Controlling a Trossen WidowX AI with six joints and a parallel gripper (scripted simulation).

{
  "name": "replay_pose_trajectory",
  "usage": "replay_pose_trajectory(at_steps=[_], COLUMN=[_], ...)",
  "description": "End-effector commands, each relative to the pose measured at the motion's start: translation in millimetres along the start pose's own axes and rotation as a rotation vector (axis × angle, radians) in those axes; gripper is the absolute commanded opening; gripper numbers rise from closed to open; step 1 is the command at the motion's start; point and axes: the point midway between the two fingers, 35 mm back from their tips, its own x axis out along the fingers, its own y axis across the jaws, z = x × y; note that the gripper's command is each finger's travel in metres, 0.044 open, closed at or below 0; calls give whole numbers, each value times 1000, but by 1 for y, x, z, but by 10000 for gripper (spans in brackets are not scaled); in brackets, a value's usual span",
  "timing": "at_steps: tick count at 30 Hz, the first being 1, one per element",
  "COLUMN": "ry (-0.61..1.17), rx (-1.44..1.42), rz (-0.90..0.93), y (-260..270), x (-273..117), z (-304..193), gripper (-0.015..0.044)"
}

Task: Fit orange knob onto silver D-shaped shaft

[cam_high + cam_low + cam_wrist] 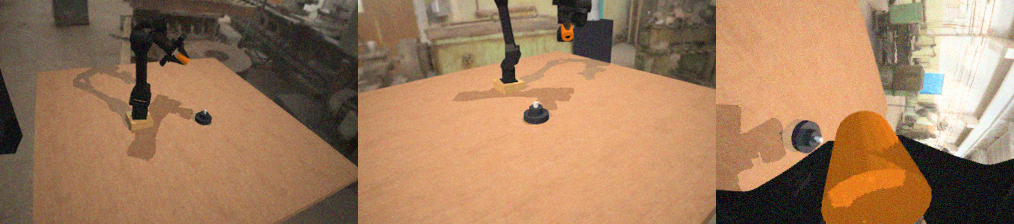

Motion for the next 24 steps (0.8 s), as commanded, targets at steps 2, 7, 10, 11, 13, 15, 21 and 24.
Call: replay_pose_trajectory(at_steps=[2, 7, 10, 11, 13, 15, 21, 24], ry=[-2, -2, -2, -2, -2, -2, -1, -1], rx=[0, 0, 0, 0, 0, 0, 0, 0], rz=[-4, -4, -4, -4, -4, -12, 65, 149], y=[-1, -1, -1, -1, -1, -1, 7, 12], x=[0, 0, 0, 0, 0, 0, 8, 14], z=[0, 0, 0, 0, 0, 0, 0, 0], gripper=[0, 0, 0, 0, 0, 0, 0, 0])
